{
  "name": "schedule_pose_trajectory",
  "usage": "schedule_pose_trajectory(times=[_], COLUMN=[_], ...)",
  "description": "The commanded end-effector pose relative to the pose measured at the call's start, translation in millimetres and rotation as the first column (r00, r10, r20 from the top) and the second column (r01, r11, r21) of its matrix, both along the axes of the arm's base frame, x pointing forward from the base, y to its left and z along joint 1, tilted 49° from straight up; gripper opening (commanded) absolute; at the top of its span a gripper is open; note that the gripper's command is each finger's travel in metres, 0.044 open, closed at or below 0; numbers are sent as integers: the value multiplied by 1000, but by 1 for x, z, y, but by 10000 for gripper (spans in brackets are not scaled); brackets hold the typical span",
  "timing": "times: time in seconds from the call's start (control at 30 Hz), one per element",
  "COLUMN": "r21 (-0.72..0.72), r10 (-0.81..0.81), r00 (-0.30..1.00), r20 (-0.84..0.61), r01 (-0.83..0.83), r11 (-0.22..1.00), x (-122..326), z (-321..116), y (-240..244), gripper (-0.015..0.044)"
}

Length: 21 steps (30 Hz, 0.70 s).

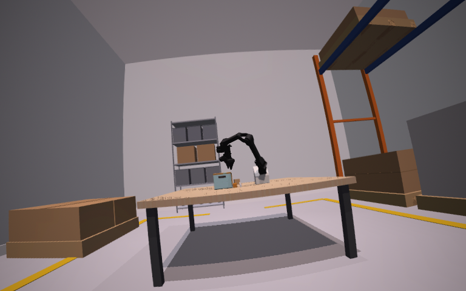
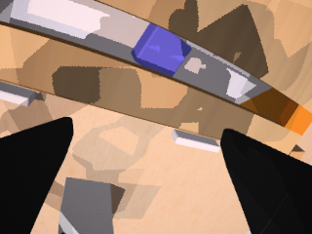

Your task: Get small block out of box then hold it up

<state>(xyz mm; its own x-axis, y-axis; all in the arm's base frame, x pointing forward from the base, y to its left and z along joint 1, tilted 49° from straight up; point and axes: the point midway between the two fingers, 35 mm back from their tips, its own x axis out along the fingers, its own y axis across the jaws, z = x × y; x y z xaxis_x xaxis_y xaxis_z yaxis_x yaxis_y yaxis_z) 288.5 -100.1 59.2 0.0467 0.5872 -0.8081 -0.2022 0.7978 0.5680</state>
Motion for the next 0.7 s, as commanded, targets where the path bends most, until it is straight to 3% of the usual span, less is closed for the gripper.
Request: schedule_pose_trajectory(times=[0.0, 0.17, 0.67], r21=[-319, -441, -445], r10=[719, 848, 851], r00=[579, 323, 313], r20=[385, 421, 421], r01=[-648, -744, -746], r11=[692, 503, 495], x=[-9, -11, -11], z=[16, 20, 20], y=[19, 24, 24], gripper=[400, 400, 400])
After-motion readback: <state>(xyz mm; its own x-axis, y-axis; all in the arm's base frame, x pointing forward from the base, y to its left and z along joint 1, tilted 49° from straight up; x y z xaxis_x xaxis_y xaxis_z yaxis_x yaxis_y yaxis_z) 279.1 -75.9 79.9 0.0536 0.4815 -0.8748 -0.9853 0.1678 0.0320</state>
